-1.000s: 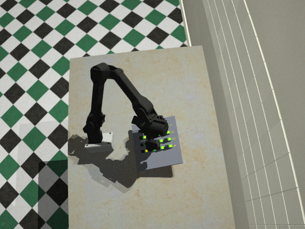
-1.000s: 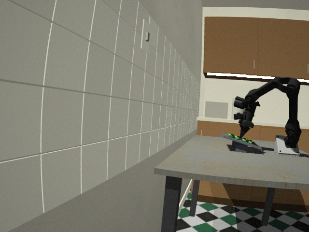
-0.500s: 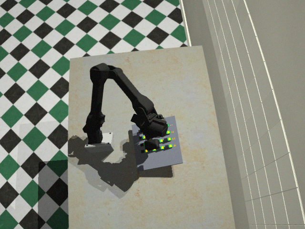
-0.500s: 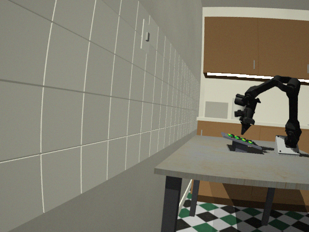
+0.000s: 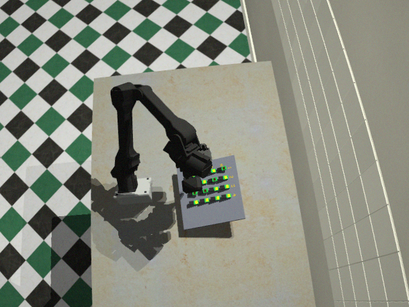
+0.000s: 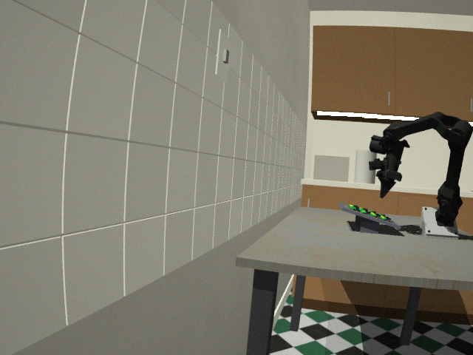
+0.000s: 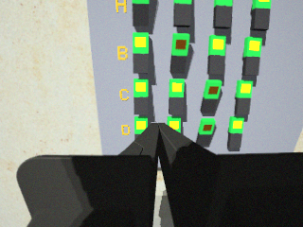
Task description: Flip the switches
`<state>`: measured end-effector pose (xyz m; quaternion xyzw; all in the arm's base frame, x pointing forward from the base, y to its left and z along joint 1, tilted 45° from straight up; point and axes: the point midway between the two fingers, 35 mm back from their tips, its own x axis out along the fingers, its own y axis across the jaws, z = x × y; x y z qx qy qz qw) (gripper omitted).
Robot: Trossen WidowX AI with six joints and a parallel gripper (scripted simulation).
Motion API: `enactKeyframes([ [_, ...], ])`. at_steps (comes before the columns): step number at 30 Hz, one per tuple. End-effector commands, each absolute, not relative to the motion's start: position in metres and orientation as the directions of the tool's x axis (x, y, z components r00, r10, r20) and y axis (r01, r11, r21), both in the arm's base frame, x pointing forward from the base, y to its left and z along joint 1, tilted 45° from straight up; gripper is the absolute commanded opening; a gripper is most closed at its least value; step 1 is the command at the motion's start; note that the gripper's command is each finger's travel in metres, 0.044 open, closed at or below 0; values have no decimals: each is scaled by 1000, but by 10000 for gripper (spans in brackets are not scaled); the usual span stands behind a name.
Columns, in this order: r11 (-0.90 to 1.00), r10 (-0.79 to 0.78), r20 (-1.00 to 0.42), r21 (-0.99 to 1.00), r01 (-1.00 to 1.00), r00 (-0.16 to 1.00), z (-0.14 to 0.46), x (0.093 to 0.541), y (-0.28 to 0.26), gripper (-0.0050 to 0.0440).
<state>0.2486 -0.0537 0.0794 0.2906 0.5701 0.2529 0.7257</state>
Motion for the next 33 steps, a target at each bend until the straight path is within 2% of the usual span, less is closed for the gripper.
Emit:
enactKeyframes([
  [1,711,692,-685,702,-45,228,88,235,-44,-50],
  [10,708,690,-677,705,-46,256,65,243,-20,-50],
  [33,704,694,-676,710,-37,248,45,248,-2,-50],
])
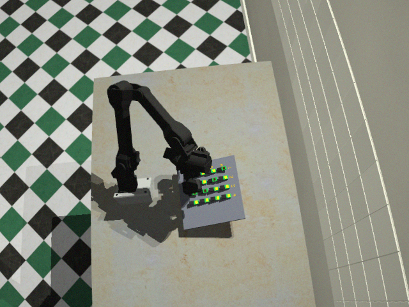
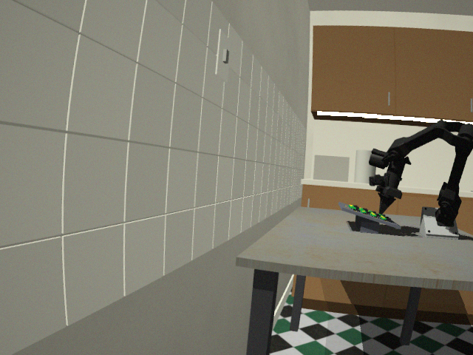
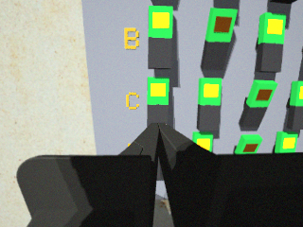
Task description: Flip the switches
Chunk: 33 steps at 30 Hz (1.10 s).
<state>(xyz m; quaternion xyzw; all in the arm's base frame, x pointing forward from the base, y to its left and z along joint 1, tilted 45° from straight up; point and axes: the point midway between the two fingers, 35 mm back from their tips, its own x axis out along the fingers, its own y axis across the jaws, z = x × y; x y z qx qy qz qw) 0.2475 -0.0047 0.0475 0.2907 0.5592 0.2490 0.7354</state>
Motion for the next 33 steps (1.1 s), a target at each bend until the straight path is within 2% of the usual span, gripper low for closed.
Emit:
enactKeyframes([
  [1,704,694,-676,709,-37,248,45,248,-2,-50],
  [33,705,693,-676,708,-39,250,44,249,-1,-50],
])
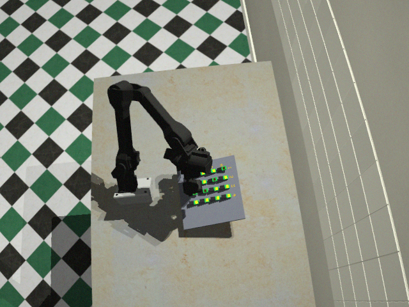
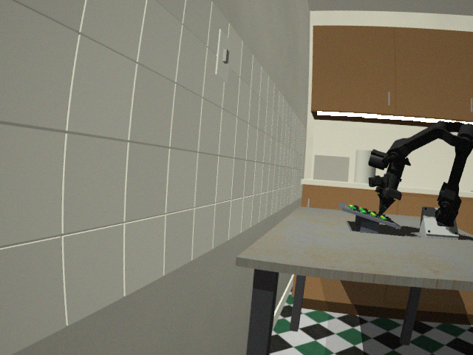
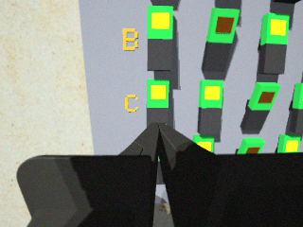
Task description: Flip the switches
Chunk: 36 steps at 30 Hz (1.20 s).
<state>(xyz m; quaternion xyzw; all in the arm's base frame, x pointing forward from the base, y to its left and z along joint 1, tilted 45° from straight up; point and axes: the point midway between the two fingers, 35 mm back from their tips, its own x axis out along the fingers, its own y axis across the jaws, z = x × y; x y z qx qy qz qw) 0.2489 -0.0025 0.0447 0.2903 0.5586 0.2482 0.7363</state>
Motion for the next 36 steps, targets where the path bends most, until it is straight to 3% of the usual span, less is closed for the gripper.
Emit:
enactKeyframes([
  [1,705,694,-676,709,-39,249,43,248,0,-50],
  [30,705,693,-677,708,-39,248,41,249,2,-50],
  [36,732,669,-696,678,-67,261,74,249,-41,-50],
])
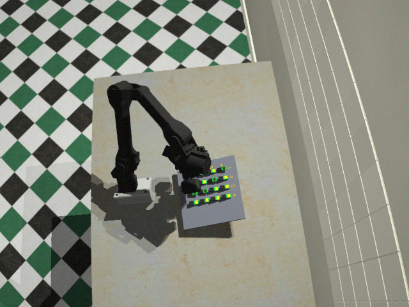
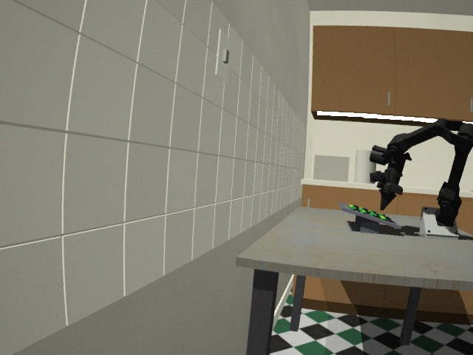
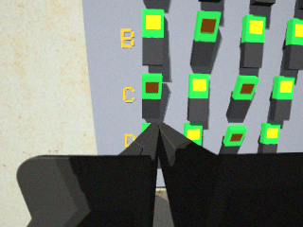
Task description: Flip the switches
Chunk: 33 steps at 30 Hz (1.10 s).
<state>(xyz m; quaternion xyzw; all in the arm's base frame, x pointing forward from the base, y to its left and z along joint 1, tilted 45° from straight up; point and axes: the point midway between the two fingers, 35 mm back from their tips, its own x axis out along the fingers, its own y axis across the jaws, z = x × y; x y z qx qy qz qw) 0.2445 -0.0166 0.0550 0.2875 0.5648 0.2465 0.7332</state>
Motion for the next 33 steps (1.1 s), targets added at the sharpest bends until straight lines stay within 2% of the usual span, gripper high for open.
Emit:
enactKeyframes([
  [1,729,672,-695,681,-64,255,78,247,-44,-50],
  [8,715,687,-689,697,-49,233,88,239,-48,-50],
  [16,718,684,-690,694,-51,235,63,241,-74,-50],
  [22,709,690,-677,704,-45,256,41,245,-44,-50],
  [33,705,693,-676,708,-40,251,31,246,-36,-50],
])
